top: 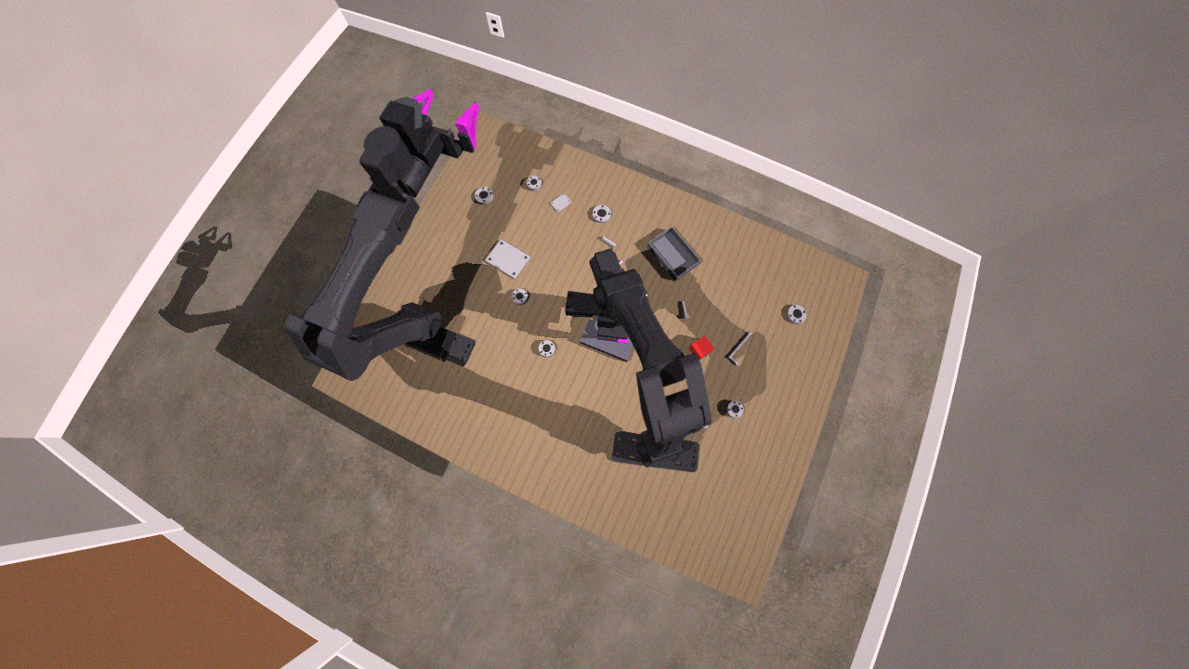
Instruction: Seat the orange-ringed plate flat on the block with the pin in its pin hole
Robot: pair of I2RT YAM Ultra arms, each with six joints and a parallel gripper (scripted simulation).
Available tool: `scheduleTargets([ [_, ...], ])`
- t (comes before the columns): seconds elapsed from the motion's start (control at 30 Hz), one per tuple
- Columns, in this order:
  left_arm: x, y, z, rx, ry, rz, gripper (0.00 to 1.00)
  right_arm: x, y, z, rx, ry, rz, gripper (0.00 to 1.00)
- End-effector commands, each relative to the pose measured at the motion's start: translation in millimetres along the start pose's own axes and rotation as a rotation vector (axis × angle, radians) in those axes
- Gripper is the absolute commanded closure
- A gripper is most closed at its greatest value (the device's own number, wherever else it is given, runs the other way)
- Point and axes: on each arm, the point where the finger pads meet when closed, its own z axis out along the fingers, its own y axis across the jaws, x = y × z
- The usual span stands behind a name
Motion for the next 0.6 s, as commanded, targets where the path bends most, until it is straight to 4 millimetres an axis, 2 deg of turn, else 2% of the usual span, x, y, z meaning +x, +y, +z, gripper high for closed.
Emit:
scheduleTargets([
  [0.0, -17, 4, -3, -0.009, -0.031, 0.005, 0.00, -3, -2, -1, 0.005, -0.010, 0.004, 1.00],
  [0.07, -17, 4, -3, -0.009, -0.031, 0.005, 0.00, -3, -2, -1, 0.005, -0.010, 0.004, 1.00],
  [0.13, -17, 4, -3, -0.009, -0.031, 0.005, 0.00, -1, 2, 12, -0.021, 0.003, 0.002, 1.00],
  [0.17, -17, 4, -3, -0.009, -0.031, 0.005, 0.00, -4, -3, 1, 0.015, -0.014, 0.002, 1.00],
  [0.2, -17, 4, -3, -0.009, -0.031, 0.005, 0.00, -4, -2, -2, 0.015, -0.011, 0.002, 1.00],
  [0.27, -17, 4, -3, -0.009, -0.031, 0.005, 0.00, -2, 1, 3, 0.008, -0.010, 0.001, 1.00],
  [0.37, -17, 4, -3, -0.009, -0.031, 0.005, 0.00, -5, -5, -7, 0.018, -0.008, 0.001, 1.00],
  [0.57, -17, 4, -3, -0.009, -0.031, 0.005, 0.00, -7, -8, -3, 0.017, -0.010, -0.002, 1.00],
])
